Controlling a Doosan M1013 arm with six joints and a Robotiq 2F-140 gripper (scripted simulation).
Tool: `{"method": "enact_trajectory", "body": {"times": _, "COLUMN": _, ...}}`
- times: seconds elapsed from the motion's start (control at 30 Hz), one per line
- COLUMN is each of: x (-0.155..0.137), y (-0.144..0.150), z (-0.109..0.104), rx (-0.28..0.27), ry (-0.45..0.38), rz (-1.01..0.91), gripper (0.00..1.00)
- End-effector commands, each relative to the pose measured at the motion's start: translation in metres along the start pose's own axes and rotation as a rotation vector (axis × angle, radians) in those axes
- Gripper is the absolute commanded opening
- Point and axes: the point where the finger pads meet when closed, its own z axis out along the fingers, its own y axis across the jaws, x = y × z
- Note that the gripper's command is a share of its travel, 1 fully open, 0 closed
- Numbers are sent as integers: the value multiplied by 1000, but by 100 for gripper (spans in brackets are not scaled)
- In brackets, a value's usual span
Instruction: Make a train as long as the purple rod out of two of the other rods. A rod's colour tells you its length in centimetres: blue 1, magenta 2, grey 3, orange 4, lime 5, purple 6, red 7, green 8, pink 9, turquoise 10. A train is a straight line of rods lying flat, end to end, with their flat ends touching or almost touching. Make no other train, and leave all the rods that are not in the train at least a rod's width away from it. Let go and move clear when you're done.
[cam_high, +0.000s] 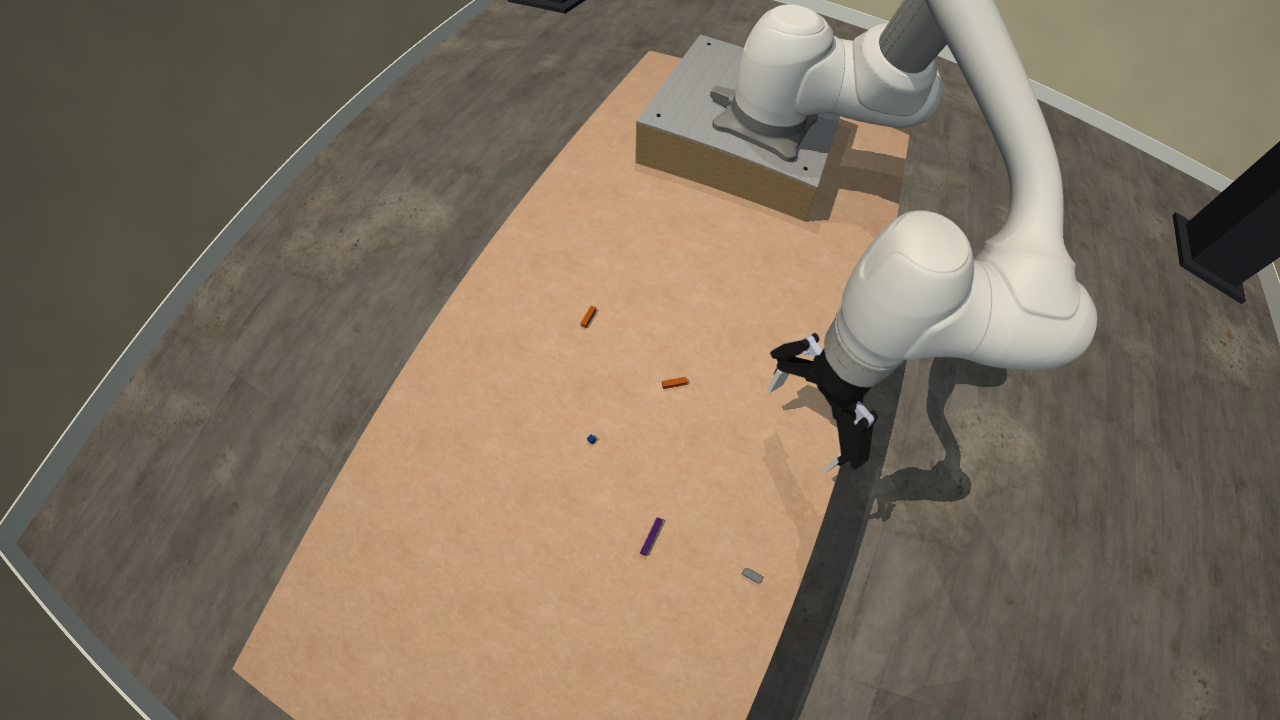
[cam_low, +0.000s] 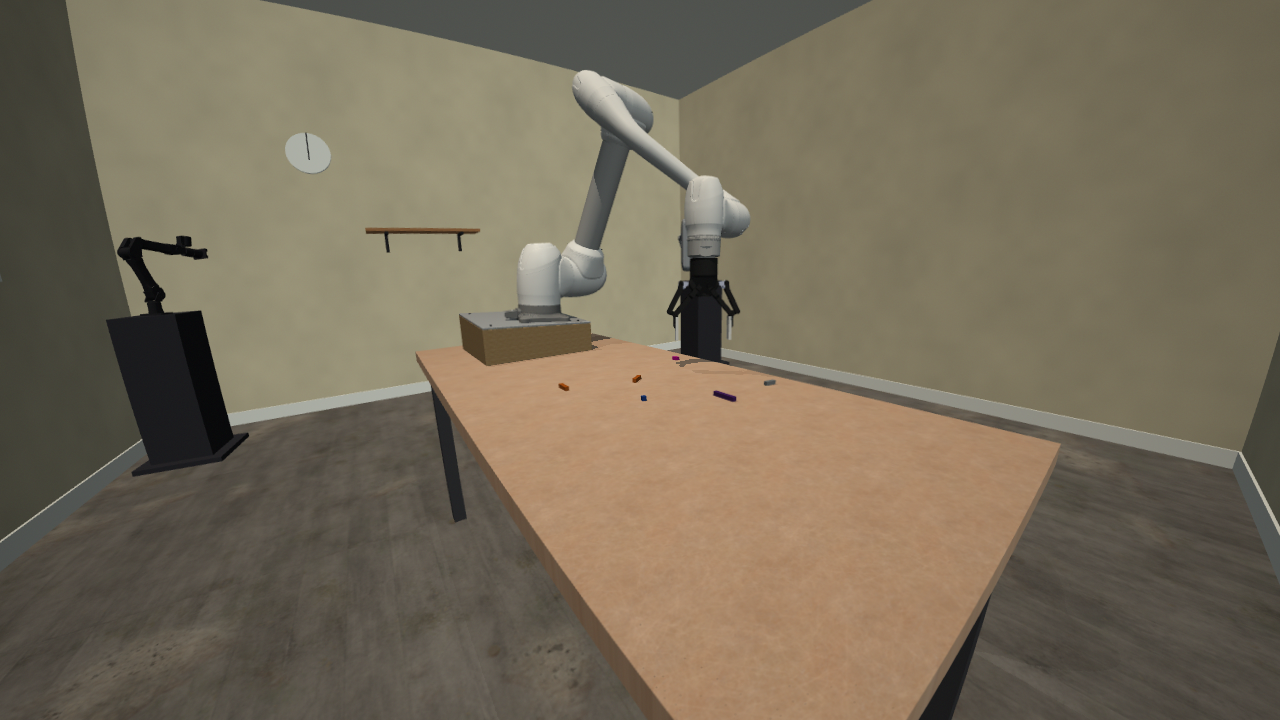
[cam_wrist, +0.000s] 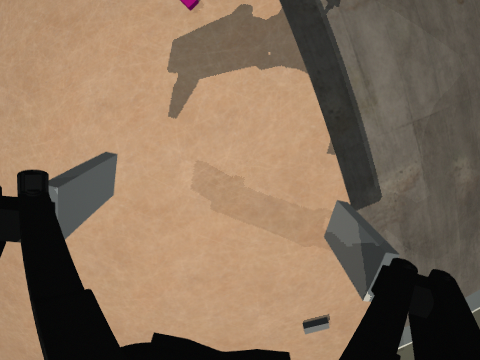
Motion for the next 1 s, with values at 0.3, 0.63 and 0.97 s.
{"method": "enact_trajectory", "body": {"times": 0.3, "x": 77, "y": -33, "z": -6, "rx": -11, "ry": 5, "rz": -548, "gripper": 100}}
{"method": "enact_trajectory", "body": {"times": 0.63, "x": 128, "y": -62, "z": -7, "rx": -13, "ry": 3, "rz": -927, "gripper": 100}}
{"method": "enact_trajectory", "body": {"times": 0.97, "x": 134, "y": -66, "z": -7, "rx": -13, "ry": 2, "rz": -971, "gripper": 23}}
